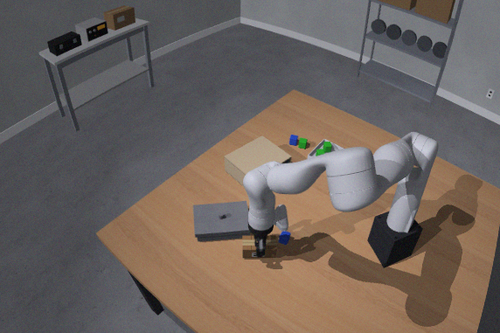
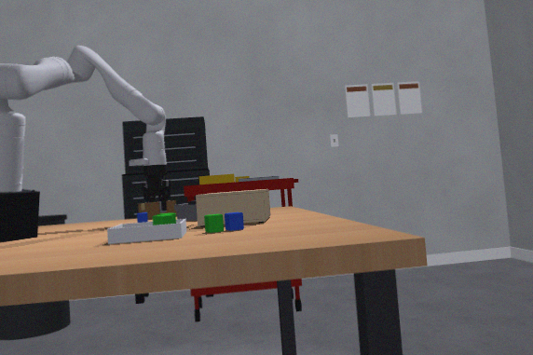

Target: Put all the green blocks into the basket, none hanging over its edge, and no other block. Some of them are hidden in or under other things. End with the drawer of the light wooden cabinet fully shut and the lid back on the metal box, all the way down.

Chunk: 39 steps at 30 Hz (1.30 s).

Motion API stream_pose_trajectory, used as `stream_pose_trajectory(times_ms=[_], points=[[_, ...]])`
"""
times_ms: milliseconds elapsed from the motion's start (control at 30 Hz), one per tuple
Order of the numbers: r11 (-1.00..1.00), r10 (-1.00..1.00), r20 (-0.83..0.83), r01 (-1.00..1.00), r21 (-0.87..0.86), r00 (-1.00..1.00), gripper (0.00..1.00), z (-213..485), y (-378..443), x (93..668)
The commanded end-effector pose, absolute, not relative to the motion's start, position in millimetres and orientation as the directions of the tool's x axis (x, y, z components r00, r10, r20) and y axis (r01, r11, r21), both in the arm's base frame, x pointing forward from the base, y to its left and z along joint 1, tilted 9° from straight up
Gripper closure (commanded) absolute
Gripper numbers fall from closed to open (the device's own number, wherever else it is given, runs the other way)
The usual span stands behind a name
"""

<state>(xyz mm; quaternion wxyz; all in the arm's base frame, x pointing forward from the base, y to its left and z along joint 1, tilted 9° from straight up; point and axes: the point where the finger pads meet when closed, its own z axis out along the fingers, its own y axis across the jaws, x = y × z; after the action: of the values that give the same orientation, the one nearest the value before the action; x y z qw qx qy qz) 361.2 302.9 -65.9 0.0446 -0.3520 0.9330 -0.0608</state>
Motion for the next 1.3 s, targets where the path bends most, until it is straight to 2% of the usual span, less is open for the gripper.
stream_pose_trajectory(times_ms=[0,1267], points=[[0.745,-0.662,-0.042,-0.651,-0.144,-0.748,0.33,-67.6,303.3,361.7],[0.745,-0.662,-0.042,-0.651,-0.144,-0.748,0.33,-73.8,302.8,362.5]])
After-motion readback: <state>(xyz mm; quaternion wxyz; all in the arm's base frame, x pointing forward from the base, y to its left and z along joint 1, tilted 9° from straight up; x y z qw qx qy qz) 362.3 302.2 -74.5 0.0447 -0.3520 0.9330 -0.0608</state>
